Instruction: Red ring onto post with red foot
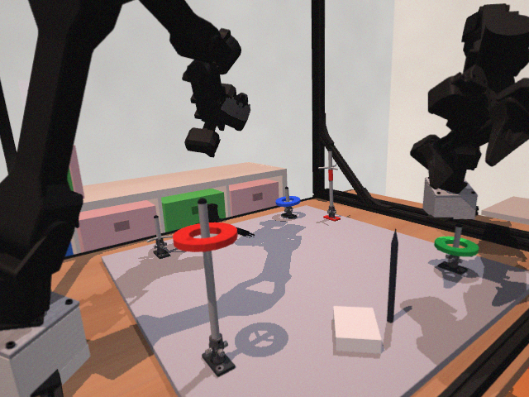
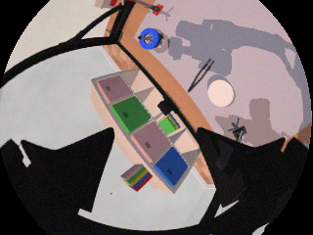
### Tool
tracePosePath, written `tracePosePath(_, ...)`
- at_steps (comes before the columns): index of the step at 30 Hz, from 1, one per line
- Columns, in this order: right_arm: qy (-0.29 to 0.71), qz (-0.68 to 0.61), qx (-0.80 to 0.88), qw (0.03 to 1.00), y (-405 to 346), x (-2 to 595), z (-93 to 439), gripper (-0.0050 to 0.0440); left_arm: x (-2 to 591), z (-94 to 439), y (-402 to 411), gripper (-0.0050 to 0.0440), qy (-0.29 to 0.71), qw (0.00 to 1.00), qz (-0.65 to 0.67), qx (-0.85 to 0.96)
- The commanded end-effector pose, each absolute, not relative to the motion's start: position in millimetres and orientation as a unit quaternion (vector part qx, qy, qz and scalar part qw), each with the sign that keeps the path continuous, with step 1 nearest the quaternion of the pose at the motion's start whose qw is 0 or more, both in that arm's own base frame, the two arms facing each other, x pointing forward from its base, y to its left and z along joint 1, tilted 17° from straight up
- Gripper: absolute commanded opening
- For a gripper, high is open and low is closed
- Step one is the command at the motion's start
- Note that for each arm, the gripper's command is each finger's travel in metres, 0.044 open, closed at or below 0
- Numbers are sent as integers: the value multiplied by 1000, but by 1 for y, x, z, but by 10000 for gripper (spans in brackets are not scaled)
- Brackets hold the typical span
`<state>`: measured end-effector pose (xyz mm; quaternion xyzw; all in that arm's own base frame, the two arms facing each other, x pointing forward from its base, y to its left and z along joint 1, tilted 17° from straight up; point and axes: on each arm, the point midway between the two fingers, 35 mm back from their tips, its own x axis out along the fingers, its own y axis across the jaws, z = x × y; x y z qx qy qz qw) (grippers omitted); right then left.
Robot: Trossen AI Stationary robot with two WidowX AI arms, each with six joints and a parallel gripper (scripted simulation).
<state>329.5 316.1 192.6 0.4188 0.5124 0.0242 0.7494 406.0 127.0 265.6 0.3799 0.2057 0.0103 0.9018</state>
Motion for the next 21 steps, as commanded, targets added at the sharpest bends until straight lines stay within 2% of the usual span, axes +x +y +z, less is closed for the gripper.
tracePosePath(1, 541, 15, 368, 756, 318, 292, 177, 400, 388, 252, 117, 400, 214, 914, 12, 345)
tracePosePath(4, 588, -2, 269, 763, 312, 228, 148, 400, 363, 229, 102, 400, 227, 931, 15, 287)
tracePosePath(13, 631, -23, -10, 775, 249, 101, 105, 400, 298, 159, 68, 400, 262, 955, 29, 137)
tracePosePath(16, 625, -28, -97, 774, 219, 76, 101, 400, 280, 137, 60, 400, 272, 957, 35, 95)
tracePosePath(21, 622, -29, -113, 774, 214, 72, 100, 400, 276, 132, 58, 400, 274, 957, 36, 87)
